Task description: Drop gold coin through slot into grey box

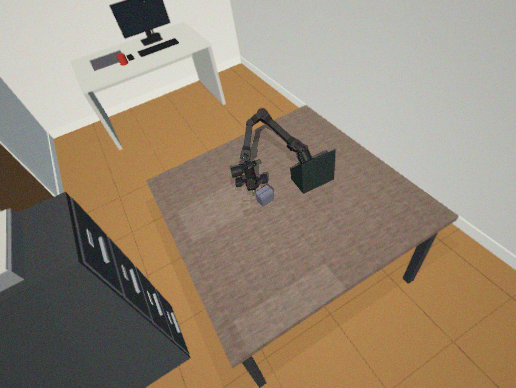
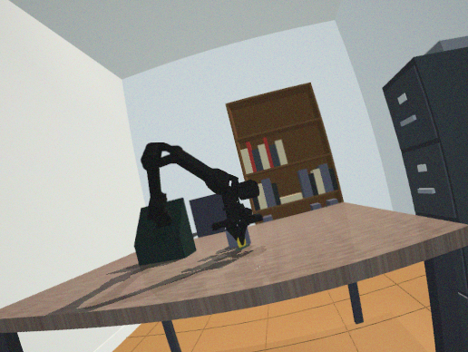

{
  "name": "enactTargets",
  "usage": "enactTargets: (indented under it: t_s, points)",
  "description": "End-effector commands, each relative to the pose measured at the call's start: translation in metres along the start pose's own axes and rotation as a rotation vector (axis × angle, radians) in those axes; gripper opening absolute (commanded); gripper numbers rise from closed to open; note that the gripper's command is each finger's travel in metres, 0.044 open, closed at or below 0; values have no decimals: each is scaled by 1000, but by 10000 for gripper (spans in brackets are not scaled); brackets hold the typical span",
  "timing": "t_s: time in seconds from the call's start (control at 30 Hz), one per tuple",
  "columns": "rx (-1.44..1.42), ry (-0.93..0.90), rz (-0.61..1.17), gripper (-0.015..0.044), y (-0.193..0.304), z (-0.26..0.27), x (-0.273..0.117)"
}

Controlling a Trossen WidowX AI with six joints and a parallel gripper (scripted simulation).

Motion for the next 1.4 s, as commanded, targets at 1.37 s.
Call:
enactTargets:
  t_s: [1.37]
  points:
    - [51, -2, -8, 0, -1, -1, -94]
Point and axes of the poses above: the point midway between the two fingers, 35 mm back from their tips, its own x axis out along the fingers, its own z axis across the jaws, y = z × x, the point moved 6 cm from there along -x, back along the fingers, and after that the axes turned 3 degrees about -x, right-handed, at the moved point
